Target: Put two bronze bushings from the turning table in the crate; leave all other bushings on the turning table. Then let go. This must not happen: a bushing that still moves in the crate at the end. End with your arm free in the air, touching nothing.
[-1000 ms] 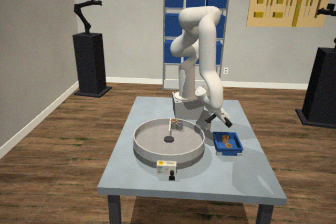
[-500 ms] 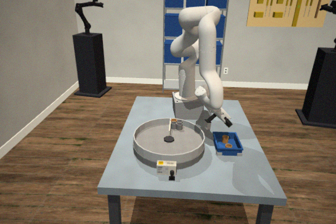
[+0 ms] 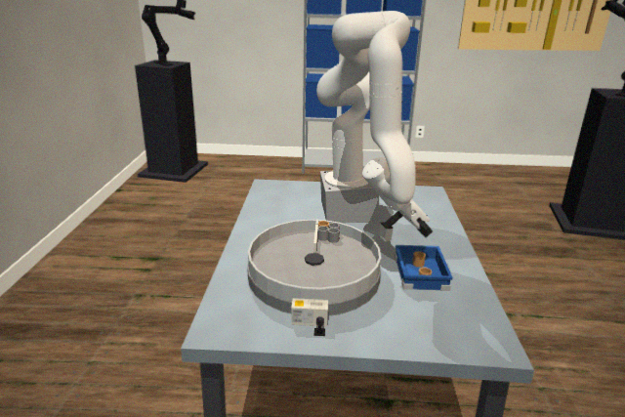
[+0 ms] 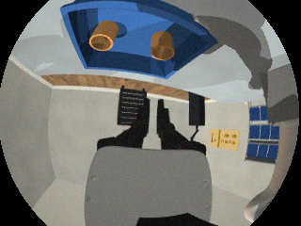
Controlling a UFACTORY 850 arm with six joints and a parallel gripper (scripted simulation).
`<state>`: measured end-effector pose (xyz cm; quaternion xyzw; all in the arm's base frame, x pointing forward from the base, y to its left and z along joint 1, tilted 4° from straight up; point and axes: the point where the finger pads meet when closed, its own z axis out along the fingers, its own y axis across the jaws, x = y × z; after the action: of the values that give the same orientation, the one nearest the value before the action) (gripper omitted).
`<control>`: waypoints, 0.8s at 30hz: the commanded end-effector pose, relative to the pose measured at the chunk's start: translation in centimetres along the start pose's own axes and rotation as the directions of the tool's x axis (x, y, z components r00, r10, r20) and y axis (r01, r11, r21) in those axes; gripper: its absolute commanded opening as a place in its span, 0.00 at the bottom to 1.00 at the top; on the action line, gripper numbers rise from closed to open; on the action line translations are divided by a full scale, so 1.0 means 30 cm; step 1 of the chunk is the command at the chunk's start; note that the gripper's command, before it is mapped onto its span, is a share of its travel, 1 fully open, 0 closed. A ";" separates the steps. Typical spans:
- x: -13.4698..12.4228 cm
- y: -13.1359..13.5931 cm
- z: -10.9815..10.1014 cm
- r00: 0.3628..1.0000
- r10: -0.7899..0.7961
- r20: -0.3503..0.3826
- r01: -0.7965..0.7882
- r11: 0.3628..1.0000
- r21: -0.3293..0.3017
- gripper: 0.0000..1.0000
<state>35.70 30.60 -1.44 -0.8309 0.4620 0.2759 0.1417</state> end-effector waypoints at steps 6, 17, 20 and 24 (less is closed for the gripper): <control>-0.001 -0.003 -0.002 1.000 -0.001 0.000 0.001 1.000 0.001 0.12; -0.012 -0.003 -0.015 1.000 -0.001 0.000 0.001 1.000 0.001 1.00; -0.012 -0.003 -0.015 1.000 -0.001 0.000 0.001 1.000 0.001 1.00; -0.012 -0.003 -0.015 1.000 -0.001 0.000 0.001 1.000 0.001 1.00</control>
<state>35.69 30.64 -0.95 -0.8309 0.4619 0.2758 0.1418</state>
